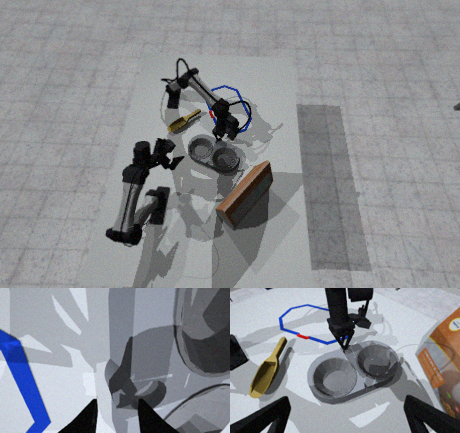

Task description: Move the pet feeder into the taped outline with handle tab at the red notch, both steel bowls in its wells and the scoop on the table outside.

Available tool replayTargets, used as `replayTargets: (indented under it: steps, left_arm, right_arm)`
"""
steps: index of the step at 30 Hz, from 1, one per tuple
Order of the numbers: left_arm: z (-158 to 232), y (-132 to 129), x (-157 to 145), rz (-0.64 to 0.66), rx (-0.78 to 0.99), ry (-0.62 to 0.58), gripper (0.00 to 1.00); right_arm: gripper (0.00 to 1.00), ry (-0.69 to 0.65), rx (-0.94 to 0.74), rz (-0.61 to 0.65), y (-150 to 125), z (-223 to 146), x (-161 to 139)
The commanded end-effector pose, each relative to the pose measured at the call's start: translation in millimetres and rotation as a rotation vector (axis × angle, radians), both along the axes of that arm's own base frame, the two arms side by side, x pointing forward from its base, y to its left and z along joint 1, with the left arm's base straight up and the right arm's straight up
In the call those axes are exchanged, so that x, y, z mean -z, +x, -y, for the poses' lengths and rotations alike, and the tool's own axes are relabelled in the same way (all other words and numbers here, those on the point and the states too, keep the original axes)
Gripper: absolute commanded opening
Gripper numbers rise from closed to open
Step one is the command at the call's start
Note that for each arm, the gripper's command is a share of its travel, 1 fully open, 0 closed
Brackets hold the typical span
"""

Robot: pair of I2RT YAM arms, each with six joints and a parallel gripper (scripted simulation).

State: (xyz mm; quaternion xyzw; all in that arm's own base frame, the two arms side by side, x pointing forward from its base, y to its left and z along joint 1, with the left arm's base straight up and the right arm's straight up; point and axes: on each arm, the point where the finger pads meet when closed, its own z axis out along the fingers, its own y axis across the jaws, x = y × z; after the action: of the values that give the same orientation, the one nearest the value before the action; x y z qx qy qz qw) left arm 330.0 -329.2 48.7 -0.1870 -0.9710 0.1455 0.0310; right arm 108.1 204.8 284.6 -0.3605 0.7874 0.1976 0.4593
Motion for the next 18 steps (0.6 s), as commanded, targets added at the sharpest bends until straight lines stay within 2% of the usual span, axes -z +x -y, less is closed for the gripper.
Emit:
replayTargets:
  steps: [1, 12, 14, 18]
  left_arm:
    - [3.1, -1.0, 19.4, -0.008, -0.002, 0.012, 0.37]
    - [3.1, -1.0, 19.4, -0.007, 0.001, 0.012, 0.37]
    - [3.1, -0.8, 19.4, -0.007, 0.002, 0.012, 0.22]
    - [0.6, -1.3, 16.1, -0.015, 0.001, 0.020, 0.17]
  right_arm:
    - [1.00, 0.000, 0.002, 0.003, 0.3, -0.7, -0.1]
    - [1.00, 0.000, 0.002, 0.003, 0.3, -0.7, -0.1]
    - [1.00, 0.000, 0.002, 0.003, 0.3, -0.7, -0.1]
    - [1.00, 0.000, 0.002, 0.003, 0.3, -0.7, -0.1]
